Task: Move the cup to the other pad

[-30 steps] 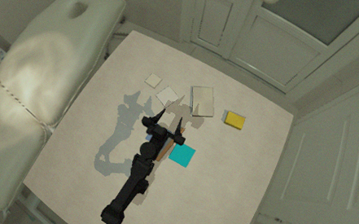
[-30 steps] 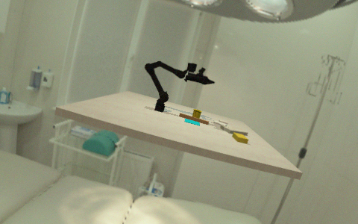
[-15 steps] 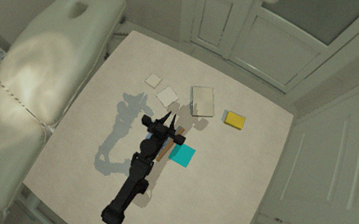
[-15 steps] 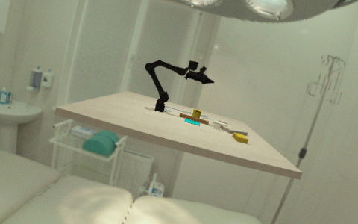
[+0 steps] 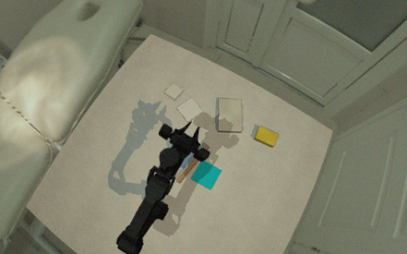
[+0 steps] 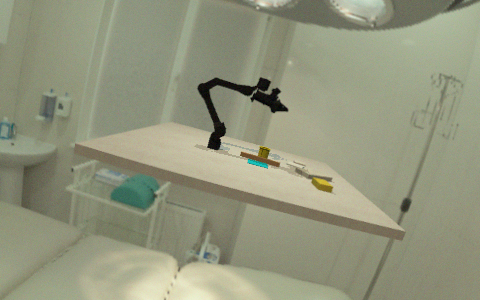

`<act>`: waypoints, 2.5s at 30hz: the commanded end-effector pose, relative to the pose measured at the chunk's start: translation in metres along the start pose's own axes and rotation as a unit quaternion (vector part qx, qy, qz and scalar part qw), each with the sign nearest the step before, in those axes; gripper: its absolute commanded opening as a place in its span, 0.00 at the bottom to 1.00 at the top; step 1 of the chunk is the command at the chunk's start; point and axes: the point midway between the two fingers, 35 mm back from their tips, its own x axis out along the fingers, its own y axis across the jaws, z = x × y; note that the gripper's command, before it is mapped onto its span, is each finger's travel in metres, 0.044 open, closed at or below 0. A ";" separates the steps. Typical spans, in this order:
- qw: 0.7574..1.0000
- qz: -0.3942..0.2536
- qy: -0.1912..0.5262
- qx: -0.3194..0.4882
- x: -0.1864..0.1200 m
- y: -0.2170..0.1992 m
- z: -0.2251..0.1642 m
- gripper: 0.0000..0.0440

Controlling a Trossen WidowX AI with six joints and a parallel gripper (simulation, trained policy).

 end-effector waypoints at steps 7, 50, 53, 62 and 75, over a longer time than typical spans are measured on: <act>0.997 -0.003 0.049 0.061 0.005 0.010 0.003 0.34; 0.894 -0.137 0.295 0.309 0.022 0.031 -0.040 0.37; 0.883 -0.153 0.311 0.318 0.022 0.030 -0.046 0.36; 0.848 -0.204 0.357 0.335 0.020 0.027 -0.067 0.33; 0.798 -0.282 0.420 0.329 0.014 0.016 -0.101 0.33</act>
